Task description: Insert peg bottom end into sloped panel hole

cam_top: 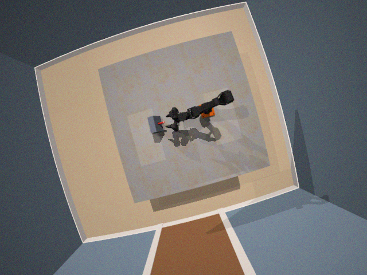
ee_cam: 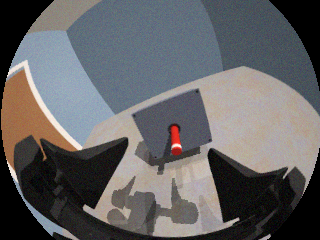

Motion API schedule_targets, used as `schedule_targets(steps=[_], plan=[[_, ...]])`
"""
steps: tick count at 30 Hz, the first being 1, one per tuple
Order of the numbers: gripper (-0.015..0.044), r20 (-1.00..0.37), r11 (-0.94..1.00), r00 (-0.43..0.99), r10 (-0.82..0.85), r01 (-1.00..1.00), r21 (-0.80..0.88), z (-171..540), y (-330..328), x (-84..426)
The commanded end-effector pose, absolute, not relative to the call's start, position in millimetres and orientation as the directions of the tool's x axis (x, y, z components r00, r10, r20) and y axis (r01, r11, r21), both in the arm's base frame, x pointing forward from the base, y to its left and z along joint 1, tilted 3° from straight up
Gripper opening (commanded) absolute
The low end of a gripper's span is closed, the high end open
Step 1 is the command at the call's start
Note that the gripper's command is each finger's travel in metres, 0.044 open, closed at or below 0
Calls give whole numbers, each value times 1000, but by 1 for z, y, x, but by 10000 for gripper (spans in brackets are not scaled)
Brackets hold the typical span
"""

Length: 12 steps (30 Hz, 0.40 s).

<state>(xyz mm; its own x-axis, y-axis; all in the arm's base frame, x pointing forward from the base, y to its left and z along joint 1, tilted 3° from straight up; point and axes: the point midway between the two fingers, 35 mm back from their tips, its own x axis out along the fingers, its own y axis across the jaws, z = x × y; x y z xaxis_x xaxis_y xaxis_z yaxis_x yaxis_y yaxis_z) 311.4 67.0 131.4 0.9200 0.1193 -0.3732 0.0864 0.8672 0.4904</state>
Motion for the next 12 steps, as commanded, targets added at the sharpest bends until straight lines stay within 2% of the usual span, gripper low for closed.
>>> schedule_targets(steps=[1, 12], plan=[[440, -374, 866, 920, 115, 91, 491, 132, 66, 309], [440, -373, 866, 921, 116, 90, 491, 136, 66, 302]])
